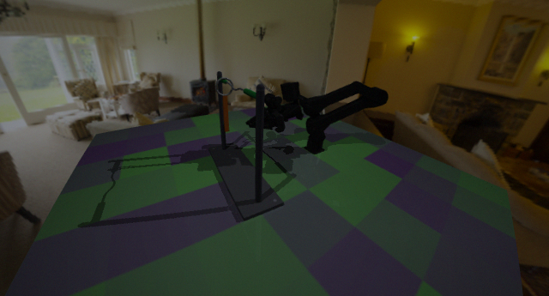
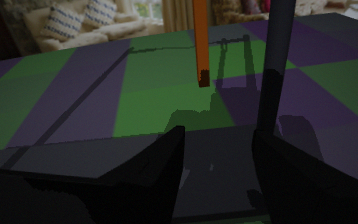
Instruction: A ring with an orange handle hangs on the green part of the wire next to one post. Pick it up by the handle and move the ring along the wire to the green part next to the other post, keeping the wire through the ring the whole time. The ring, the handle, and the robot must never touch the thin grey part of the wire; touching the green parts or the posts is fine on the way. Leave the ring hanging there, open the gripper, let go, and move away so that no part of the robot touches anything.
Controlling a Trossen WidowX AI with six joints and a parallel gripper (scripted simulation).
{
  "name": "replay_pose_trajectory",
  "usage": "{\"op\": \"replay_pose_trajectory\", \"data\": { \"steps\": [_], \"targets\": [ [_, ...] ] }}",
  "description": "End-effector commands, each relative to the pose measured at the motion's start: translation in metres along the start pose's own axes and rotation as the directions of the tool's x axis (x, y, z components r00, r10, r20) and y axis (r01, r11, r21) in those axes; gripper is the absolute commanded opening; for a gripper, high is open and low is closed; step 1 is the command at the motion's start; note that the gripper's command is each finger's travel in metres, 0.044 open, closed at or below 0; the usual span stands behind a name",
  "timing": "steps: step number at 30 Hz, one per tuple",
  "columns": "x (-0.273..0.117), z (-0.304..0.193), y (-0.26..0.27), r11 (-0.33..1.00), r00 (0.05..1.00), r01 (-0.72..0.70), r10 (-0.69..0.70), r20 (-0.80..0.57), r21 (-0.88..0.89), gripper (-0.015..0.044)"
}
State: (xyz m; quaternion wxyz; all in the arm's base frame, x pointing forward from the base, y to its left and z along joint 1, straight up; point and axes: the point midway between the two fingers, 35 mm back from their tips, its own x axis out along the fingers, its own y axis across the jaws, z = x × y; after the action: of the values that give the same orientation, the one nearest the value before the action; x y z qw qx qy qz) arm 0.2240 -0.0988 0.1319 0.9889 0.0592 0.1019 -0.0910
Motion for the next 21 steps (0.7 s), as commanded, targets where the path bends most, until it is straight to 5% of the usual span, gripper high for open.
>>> {"op": "replay_pose_trajectory", "data": {
  "steps": [1,21],
  "targets": [
    [0.008,0.009,0.002,0.998,0.999,-0.036,0.037,0.014,-0.046,0.016],
    [0.033,0.025,0.002,0.988,0.995,-0.087,0.093,0.041,-0.128,0.016]
  ]
}}
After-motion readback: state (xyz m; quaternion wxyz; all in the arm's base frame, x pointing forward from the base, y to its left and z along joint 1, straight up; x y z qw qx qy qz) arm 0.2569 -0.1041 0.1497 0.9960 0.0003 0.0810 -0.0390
